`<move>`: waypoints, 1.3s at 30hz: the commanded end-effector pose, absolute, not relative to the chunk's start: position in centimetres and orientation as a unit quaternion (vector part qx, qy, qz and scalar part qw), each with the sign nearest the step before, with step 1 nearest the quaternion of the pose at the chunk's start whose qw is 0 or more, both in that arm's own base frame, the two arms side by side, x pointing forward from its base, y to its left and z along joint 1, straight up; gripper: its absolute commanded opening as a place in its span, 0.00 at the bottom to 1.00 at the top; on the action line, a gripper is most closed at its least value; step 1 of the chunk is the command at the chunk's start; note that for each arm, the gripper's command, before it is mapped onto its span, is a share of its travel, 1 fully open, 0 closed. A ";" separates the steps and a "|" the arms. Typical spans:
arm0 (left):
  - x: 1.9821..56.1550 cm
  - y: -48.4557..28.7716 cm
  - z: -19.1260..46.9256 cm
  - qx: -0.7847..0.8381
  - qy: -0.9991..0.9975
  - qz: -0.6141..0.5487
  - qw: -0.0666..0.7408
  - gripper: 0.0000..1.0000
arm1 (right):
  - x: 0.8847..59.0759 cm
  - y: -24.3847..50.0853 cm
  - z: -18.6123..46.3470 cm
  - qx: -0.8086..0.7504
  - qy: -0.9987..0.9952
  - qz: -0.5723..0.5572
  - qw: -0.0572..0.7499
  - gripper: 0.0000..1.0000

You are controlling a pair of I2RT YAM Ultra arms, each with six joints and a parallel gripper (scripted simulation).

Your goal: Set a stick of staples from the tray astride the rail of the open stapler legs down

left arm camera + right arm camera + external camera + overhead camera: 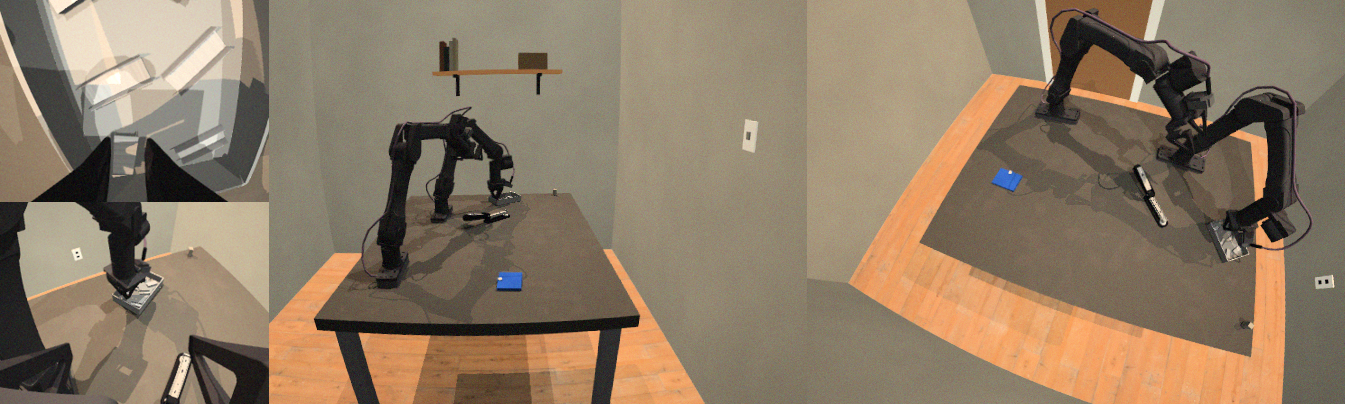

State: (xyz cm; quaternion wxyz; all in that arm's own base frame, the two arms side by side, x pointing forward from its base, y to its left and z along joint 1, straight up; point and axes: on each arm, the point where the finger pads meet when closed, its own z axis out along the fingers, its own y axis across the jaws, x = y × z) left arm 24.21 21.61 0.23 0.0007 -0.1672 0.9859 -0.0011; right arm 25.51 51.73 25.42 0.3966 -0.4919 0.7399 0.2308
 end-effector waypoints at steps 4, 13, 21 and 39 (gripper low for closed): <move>24.2 21.9 0.4 -0.168 0.986 0.003 0.005 0.19 | 25.5 52.0 27.3 -0.490 0.730 0.240 0.411 1.00; 24.2 21.9 0.4 -0.168 0.986 0.003 0.005 0.07 | 25.5 52.0 27.3 -0.490 0.730 0.240 0.411 1.00; 24.2 21.7 0.2 -0.168 0.986 0.003 0.005 0.01 | 25.5 52.0 27.3 -0.490 0.730 0.240 0.411 1.00; 24.4 21.8 6.4 -0.169 0.986 0.005 0.008 0.06 | 25.5 52.0 27.3 -0.490 0.730 0.240 0.411 1.00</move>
